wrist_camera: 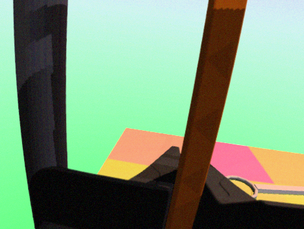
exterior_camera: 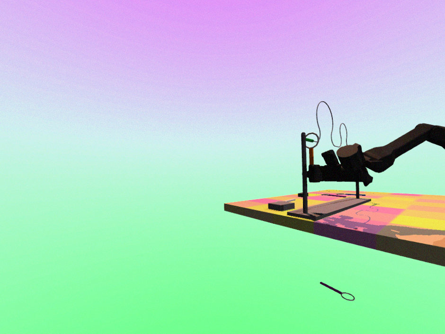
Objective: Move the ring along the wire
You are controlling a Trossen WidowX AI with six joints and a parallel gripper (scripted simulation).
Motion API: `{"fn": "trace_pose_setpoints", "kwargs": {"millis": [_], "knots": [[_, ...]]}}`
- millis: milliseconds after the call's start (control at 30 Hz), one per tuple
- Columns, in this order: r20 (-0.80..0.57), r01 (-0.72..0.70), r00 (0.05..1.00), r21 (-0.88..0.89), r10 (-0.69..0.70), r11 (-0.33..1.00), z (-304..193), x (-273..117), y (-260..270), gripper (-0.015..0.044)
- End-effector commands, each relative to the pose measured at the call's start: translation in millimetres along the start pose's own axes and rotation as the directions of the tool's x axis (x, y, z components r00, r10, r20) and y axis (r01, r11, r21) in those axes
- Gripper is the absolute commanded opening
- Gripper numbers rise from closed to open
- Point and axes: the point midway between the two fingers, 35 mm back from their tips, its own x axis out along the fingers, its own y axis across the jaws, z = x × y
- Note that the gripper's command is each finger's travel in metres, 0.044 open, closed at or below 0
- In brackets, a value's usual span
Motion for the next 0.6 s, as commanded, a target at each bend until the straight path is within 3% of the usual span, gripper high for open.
{"fn": "trace_pose_setpoints", "kwargs": {"millis": [0,200,567], "knots": [[-0.001,0.0,1.0,-0.005,0.0,1.0,0,0,0,-0.015],[-0.021,0.0,1.0,-0.005,0.0,1.0,0,-2,-1,-0.015],[-0.21,-0.001,0.978,-0.005,0.0,1.0,2,-27,-12,-0.015]]}}
